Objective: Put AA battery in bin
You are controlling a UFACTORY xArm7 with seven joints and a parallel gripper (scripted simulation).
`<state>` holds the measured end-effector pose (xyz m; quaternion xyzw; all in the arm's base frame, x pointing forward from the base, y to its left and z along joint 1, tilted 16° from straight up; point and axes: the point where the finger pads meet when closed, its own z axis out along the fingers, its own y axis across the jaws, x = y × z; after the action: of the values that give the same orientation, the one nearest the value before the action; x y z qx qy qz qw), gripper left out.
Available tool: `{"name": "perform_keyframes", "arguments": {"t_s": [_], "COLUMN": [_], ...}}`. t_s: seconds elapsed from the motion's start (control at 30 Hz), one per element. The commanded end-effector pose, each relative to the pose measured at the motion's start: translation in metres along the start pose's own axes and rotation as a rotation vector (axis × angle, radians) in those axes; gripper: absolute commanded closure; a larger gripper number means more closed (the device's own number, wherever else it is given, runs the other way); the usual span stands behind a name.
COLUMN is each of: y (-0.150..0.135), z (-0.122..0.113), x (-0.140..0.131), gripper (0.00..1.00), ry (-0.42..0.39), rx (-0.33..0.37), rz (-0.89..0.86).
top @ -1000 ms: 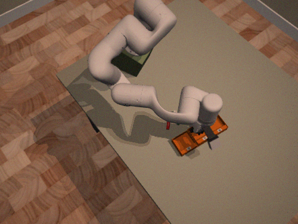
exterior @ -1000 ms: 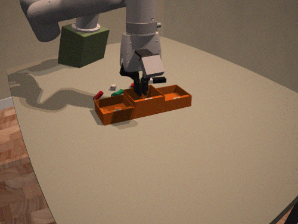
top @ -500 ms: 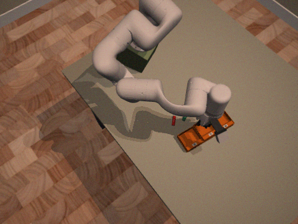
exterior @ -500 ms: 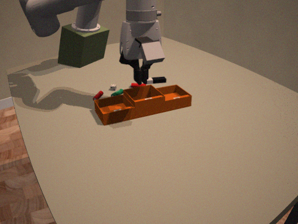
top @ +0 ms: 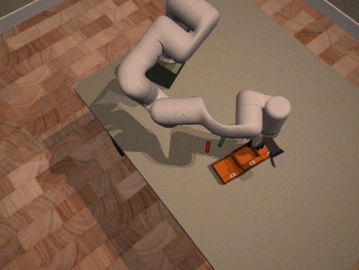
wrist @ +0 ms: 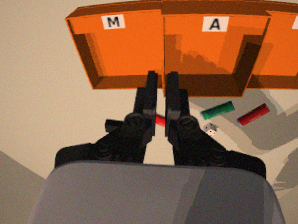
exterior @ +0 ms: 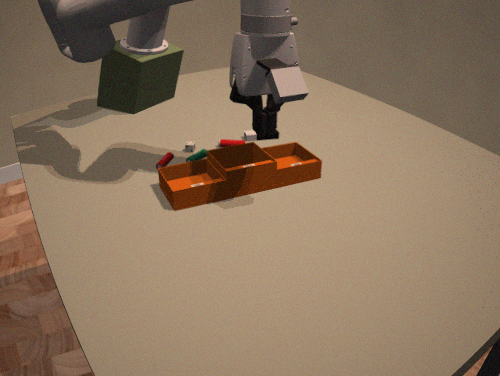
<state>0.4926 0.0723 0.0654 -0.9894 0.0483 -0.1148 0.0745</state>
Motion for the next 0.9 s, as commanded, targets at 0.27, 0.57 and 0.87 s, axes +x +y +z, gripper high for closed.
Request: {"name": "perform_keyframes", "arguments": {"t_s": [0.27,0.57,0.87], "y": [-0.036,-0.036,-0.036], "z": [-0.001,0.018,0.036], "x": [0.004,0.004,0.004], "gripper": [0.93,0.93,0.93], "ry": [0.002,0.002,0.002], "rx": [-0.002,-0.002,-0.002], "rz": [0.002,0.002,0.002]}}
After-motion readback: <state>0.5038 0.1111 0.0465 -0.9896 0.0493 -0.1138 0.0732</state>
